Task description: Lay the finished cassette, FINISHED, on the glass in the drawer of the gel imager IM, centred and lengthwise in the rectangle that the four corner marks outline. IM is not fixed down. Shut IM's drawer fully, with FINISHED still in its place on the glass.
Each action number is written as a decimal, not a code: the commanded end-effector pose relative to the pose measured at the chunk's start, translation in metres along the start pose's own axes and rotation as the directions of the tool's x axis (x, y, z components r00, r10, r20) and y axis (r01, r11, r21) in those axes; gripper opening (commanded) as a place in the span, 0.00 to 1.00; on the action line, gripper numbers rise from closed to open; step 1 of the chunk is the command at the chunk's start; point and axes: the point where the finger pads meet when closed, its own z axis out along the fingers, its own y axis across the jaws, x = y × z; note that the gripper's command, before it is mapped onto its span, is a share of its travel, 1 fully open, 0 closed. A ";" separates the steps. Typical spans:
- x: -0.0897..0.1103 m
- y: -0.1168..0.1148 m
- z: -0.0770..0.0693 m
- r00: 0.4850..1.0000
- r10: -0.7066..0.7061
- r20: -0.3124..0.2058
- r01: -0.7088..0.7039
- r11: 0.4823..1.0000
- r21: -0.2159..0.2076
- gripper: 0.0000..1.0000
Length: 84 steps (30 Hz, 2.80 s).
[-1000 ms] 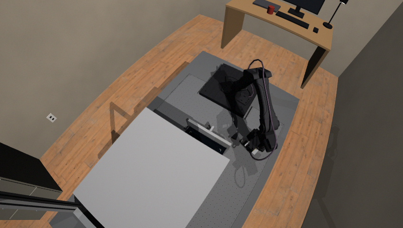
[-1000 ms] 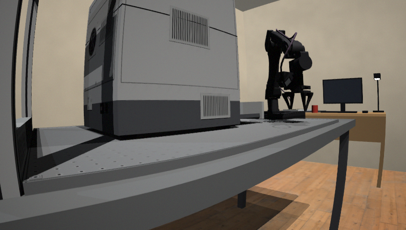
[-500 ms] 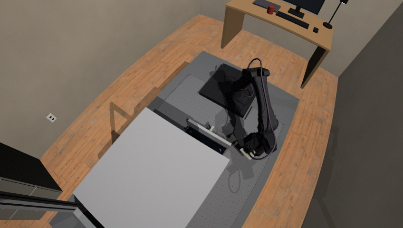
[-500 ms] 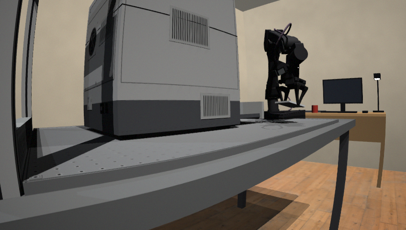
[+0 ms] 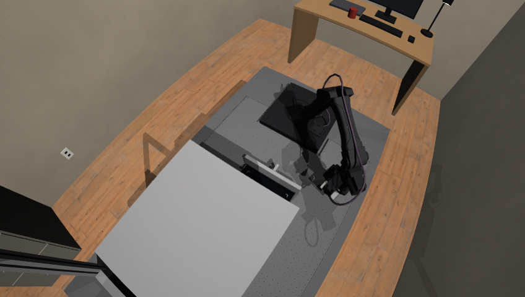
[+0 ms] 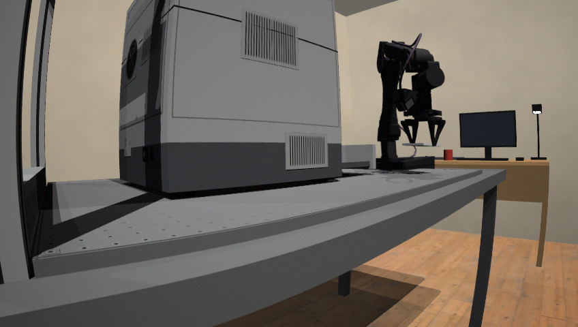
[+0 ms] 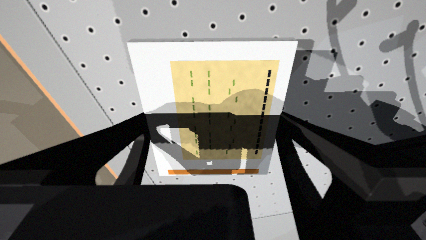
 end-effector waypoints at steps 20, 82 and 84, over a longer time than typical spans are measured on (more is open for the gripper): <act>-0.002 0.006 -0.051 1.000 0.008 0.017 -0.007 0.999 -0.052 0.00; -0.048 -0.069 -0.036 0.848 0.530 -0.008 -0.530 0.847 -0.032 0.00; -0.053 -0.077 -0.035 0.811 0.586 -0.011 -0.586 0.810 -0.031 0.00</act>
